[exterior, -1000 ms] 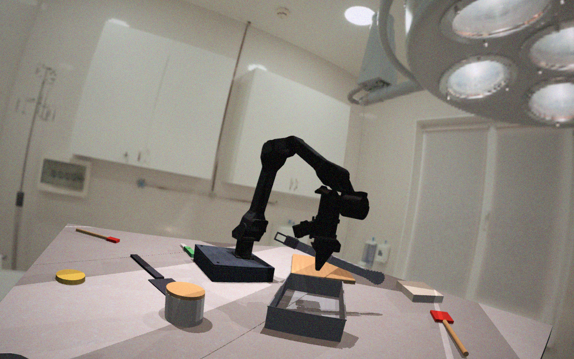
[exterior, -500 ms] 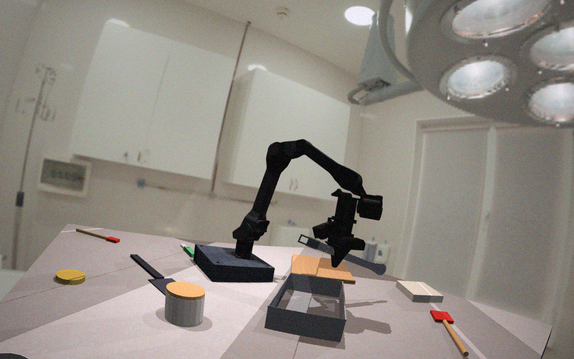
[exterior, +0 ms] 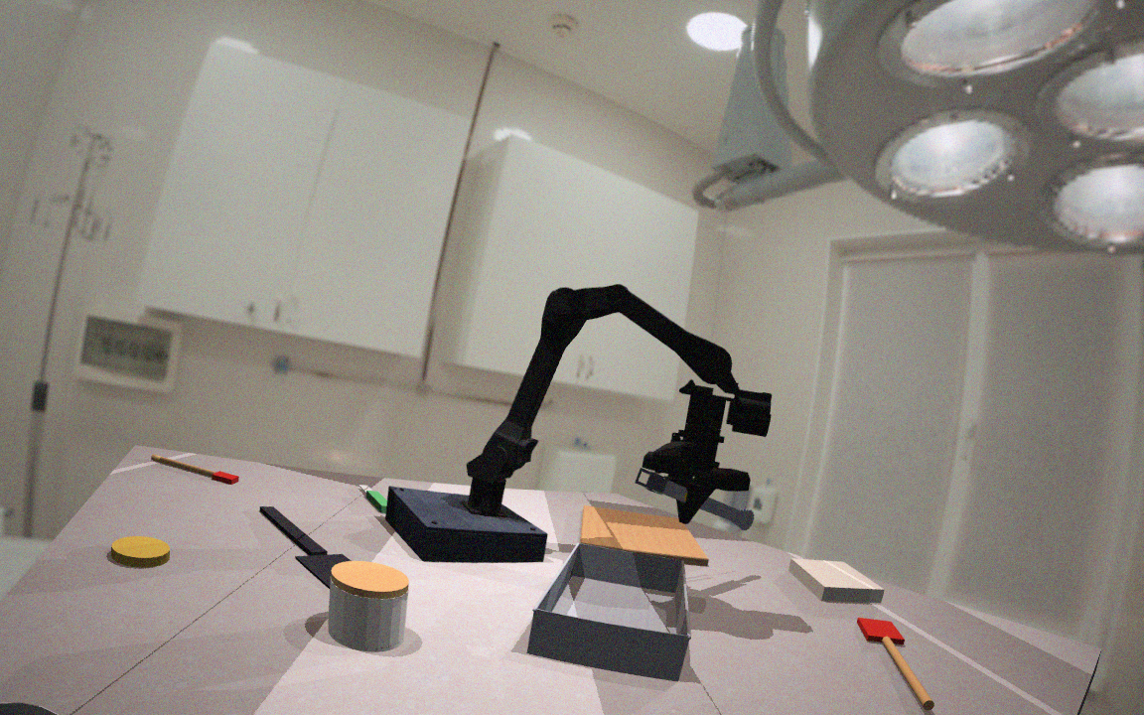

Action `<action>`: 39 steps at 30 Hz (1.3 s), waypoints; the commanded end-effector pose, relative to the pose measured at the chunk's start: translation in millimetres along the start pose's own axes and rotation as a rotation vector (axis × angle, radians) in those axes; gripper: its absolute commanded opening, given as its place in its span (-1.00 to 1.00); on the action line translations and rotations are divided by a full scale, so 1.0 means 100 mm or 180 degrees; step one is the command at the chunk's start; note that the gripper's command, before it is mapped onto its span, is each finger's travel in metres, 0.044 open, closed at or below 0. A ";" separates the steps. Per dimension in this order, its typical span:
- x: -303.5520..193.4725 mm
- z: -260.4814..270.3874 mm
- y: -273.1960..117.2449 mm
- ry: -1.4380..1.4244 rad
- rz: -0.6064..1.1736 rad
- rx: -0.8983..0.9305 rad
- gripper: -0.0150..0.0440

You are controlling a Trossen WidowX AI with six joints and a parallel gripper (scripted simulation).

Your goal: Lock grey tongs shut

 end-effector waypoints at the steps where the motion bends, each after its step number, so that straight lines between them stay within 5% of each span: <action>1: -0.19 -0.19 -0.03 -0.0337 0.0025 0.0017 -1.00; 13: -0.37 -0.42 -0.04 -0.0674 0.0033 0.0011 -1.00; 39: -0.99 -1.83 -0.05 -0.2489 0.0061 -0.0016 -1.00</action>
Point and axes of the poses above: the point midway between the two fingers, 35 mm back from their tips, its own y axis out along the fingers, its own z axis across the jaws, x = y × z, the point moved 9 cm from there along -y, back along the fingers, and after that the axes turned 12 degrees about y, right-handed, at the moved point
